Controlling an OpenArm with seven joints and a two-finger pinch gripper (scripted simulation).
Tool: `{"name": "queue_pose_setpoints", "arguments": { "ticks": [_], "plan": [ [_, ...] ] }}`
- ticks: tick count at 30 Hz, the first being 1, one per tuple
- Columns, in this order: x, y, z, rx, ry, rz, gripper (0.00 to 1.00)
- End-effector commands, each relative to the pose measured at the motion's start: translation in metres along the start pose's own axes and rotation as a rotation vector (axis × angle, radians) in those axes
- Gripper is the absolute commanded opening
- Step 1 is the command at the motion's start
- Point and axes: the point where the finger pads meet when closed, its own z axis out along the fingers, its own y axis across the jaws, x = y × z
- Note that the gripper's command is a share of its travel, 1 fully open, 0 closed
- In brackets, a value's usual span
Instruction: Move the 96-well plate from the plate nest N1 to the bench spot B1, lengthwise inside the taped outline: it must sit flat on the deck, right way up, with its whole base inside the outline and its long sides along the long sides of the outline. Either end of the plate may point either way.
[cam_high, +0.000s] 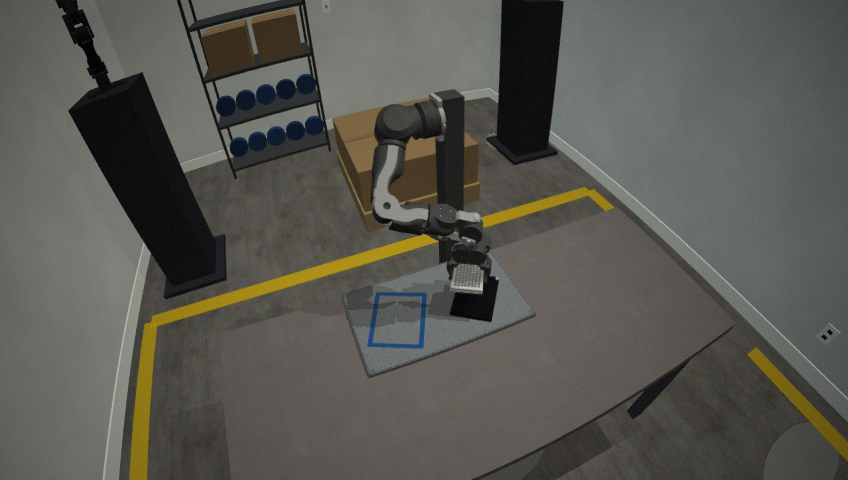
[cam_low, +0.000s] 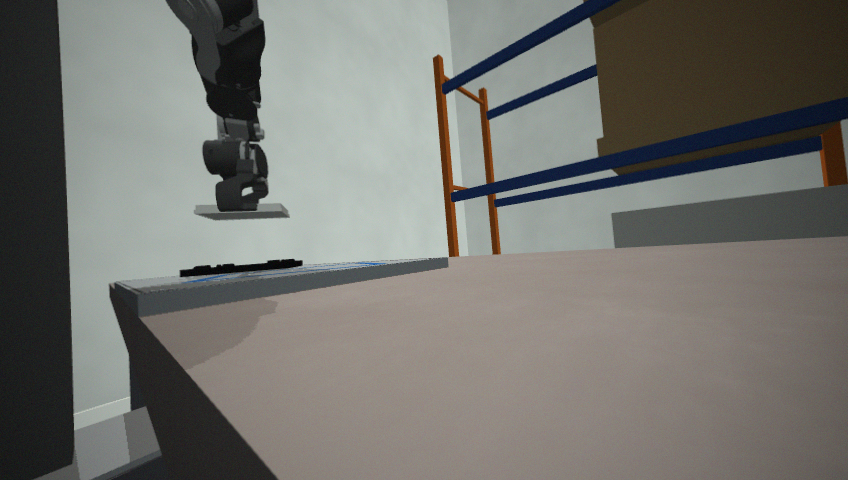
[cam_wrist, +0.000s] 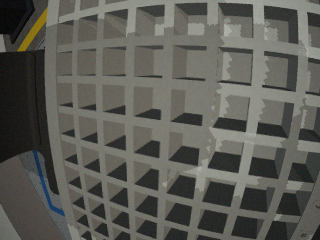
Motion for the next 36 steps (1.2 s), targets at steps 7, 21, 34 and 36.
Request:
{"name": "queue_pose_setpoints", "arguments": {
  "ticks": [7,21,34,36],
  "plan": [
    [-0.010,-0.014,0.002,-0.013,-0.002,-0.121,0.00],
    [-0.030,-0.049,0.004,-0.013,-0.002,-0.121,0.00],
    [-0.042,-0.070,0.006,-0.012,-0.004,-0.119,0.00],
    [-0.050,-0.084,0.007,-0.013,-0.003,-0.121,0.00]
  ]
}}
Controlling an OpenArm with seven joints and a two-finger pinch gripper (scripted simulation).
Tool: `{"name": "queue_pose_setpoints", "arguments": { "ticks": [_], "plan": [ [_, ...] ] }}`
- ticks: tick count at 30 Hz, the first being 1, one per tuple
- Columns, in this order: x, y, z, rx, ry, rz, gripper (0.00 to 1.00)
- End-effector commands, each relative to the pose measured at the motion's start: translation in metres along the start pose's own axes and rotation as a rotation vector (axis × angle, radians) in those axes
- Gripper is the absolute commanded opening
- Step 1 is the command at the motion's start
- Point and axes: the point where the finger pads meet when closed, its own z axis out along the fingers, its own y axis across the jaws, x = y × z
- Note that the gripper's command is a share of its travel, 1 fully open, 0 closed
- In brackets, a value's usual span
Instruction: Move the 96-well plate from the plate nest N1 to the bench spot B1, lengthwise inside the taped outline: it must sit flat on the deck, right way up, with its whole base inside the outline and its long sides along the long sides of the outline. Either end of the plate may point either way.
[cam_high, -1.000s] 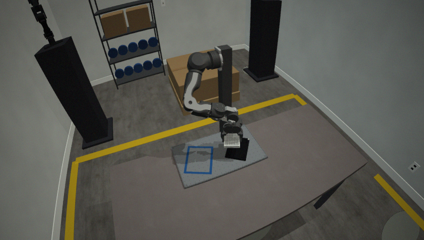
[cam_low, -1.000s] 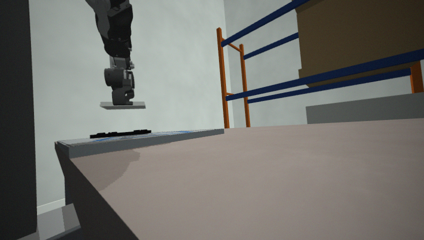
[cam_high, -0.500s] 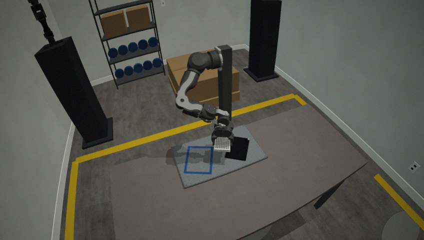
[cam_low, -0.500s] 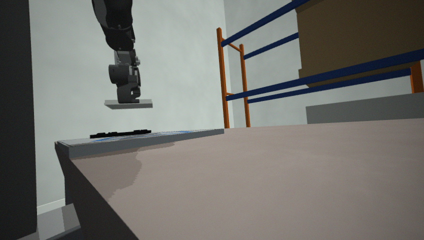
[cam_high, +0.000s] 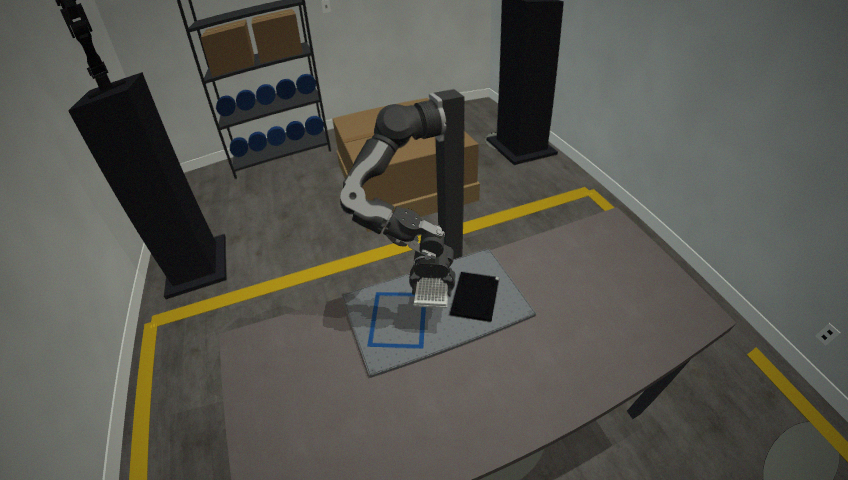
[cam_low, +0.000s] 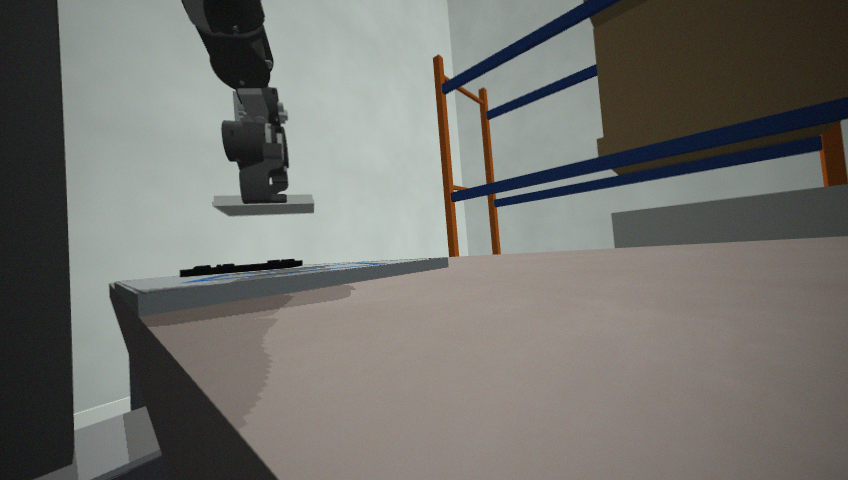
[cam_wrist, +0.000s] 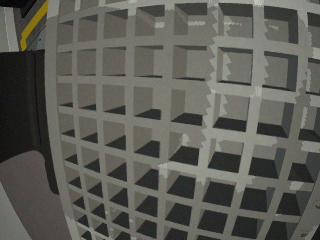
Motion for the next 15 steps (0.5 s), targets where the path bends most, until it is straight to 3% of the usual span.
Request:
{"name": "queue_pose_setpoints", "arguments": {
  "ticks": [1,12,15],
  "plan": [
    [0.005,0.009,0.000,-0.035,0.014,-0.036,0.00],
    [0.005,0.009,0.000,-0.035,0.014,-0.036,0.00],
    [-0.005,-0.014,0.003,-0.033,0.013,-0.035,0.00]
  ]
}}
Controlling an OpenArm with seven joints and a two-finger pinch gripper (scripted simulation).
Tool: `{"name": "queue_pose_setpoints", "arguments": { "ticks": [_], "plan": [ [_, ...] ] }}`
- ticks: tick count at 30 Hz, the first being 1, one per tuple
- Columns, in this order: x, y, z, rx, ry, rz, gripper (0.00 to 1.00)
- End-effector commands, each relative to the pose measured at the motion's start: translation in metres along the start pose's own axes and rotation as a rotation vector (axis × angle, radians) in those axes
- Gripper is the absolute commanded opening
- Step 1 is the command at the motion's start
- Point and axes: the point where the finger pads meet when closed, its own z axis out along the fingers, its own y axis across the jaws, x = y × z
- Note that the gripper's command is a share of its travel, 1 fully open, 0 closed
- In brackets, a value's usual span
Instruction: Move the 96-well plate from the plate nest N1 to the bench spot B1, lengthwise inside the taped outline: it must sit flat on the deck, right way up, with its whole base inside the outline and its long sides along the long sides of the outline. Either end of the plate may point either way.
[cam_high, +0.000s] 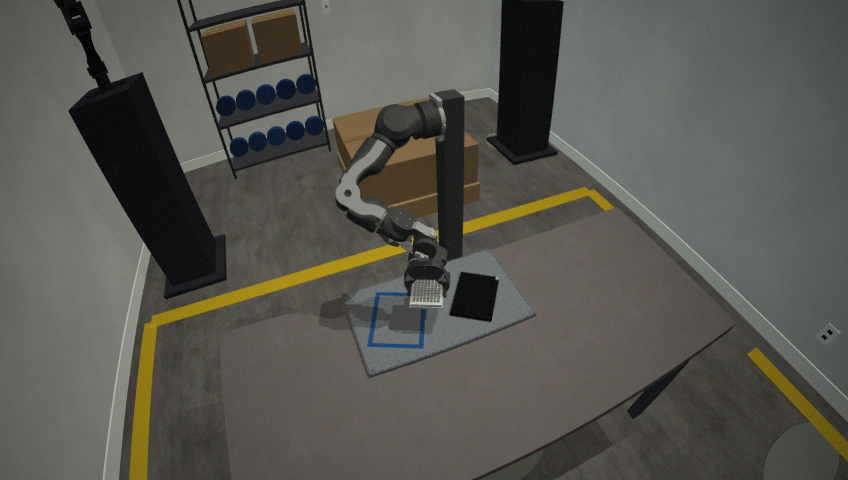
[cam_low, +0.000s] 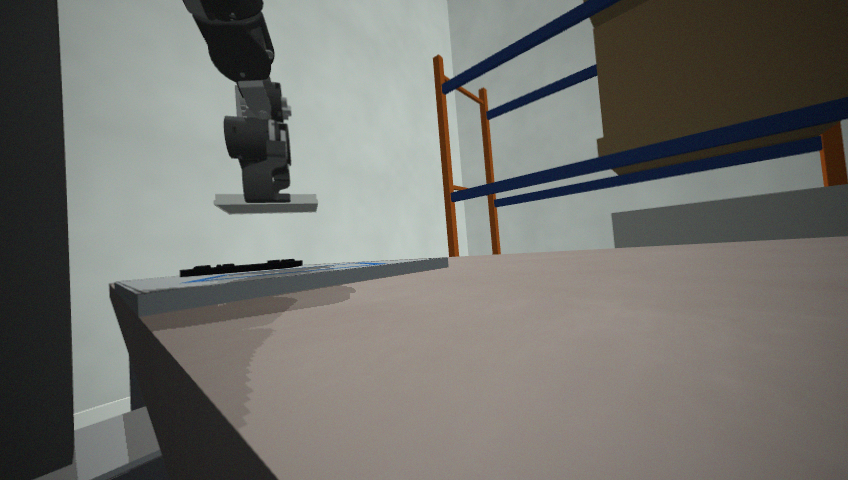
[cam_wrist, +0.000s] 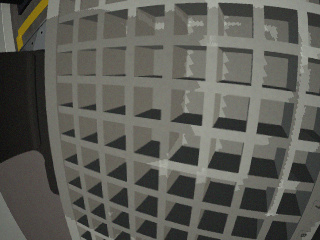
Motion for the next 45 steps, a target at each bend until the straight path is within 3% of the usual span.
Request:
{"name": "queue_pose_setpoints", "arguments": {
  "ticks": [1,2,14,19,31,36,45],
  "plan": [
    [-0.004,-0.009,0.003,-0.008,0.003,-0.016,0.00],
    [-0.006,-0.016,0.003,-0.009,0.004,-0.017,0.00],
    [-0.006,-0.016,0.003,-0.009,0.004,-0.017,0.00],
    [-0.021,-0.054,0.007,-0.009,0.004,-0.017,0.00],
    [-0.021,-0.054,0.007,-0.009,0.004,-0.017,0.00],
    [-0.036,-0.093,0.011,-0.008,0.003,-0.017,0.00],
    [-0.036,-0.093,0.011,-0.008,0.003,-0.017,0.00]
  ]
}}
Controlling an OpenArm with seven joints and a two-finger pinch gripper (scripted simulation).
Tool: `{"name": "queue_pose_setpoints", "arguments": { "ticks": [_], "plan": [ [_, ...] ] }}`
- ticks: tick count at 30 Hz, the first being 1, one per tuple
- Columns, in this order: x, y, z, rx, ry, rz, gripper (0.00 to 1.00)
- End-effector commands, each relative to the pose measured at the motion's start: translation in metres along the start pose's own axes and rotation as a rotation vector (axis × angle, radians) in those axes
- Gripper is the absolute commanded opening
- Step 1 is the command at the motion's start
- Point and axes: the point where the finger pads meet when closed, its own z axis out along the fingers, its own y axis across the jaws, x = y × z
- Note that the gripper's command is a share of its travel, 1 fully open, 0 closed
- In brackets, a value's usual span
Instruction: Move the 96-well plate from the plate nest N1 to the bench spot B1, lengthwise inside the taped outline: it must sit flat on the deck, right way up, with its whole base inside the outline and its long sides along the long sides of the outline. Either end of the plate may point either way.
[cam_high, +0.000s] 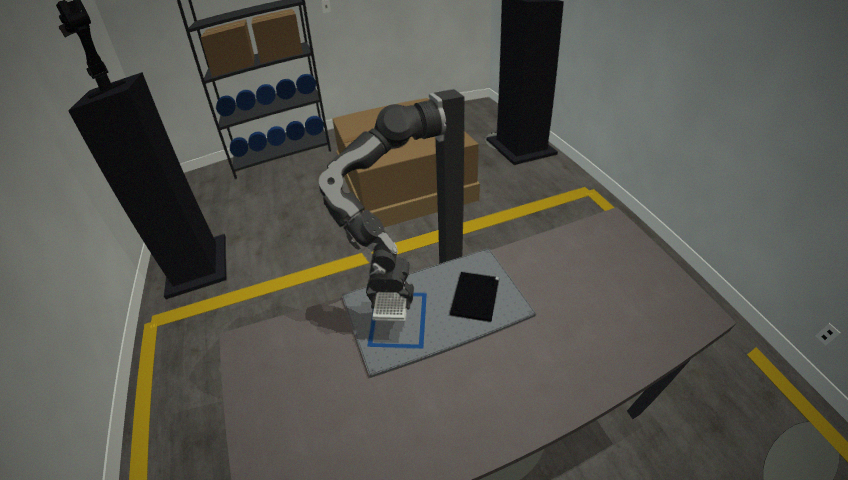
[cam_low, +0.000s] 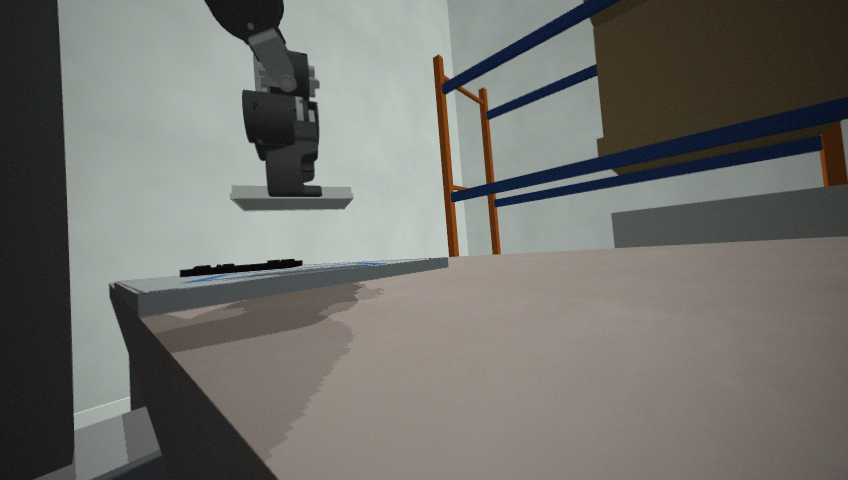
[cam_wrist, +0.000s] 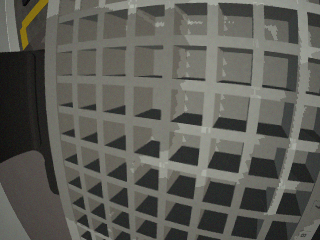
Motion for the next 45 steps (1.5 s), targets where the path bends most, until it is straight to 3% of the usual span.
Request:
{"name": "queue_pose_setpoints", "arguments": {
  "ticks": [1,45],
  "plan": [
    [0.0001,0.0015,-0.0002,-0.006,0.001,-0.004,0.00],
    [0.0026,0.0071,-0.0005,-0.005,0.001,-0.003,0.00]
  ]
}}
